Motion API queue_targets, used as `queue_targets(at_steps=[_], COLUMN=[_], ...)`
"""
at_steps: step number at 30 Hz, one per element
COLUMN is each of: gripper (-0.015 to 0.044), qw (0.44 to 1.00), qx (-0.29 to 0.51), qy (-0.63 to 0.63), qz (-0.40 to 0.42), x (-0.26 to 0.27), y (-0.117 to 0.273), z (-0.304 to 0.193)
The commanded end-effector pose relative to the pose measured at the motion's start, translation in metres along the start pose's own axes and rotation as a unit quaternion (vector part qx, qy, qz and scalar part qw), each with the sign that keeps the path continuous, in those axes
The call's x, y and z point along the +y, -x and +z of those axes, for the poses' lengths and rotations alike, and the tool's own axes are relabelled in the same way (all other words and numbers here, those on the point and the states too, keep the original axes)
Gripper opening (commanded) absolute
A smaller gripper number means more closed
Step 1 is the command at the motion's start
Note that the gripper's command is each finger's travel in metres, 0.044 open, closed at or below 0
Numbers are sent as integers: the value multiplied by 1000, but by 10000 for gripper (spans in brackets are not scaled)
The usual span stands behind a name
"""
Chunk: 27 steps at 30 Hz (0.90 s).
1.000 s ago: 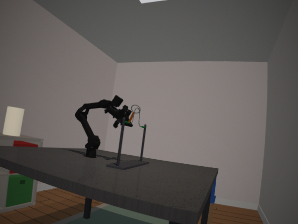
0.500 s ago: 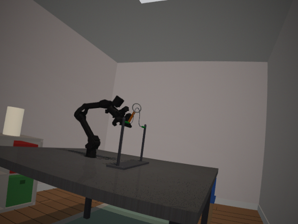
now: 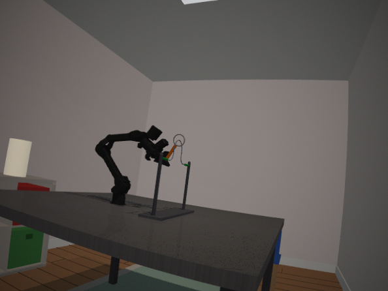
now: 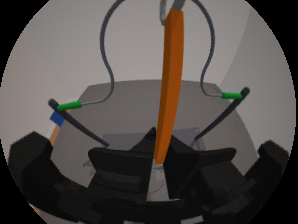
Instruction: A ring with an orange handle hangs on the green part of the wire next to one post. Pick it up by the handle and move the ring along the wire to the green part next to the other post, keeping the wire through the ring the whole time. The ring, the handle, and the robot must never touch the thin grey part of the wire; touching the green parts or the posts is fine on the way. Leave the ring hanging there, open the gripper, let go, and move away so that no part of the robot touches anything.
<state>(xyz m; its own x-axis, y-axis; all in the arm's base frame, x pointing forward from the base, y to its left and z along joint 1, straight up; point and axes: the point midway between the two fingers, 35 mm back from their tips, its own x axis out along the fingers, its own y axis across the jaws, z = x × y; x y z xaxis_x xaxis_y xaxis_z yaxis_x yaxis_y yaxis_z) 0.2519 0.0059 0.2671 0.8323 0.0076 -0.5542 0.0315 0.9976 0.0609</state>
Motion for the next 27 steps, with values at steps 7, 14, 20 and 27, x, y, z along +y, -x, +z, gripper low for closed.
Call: queue_targets(at_steps=[7,14,20,27], gripper=[-150,-150,-150,-150], qw=[996,989,979,965], qx=[-11,-19,-25,-33], qy=[72,123,166,216], qz=[-49,-83,-112,-146], x=[-11,-18,-24,-31], y=[-1,-1,-1,0], z=[1,2,4,7])
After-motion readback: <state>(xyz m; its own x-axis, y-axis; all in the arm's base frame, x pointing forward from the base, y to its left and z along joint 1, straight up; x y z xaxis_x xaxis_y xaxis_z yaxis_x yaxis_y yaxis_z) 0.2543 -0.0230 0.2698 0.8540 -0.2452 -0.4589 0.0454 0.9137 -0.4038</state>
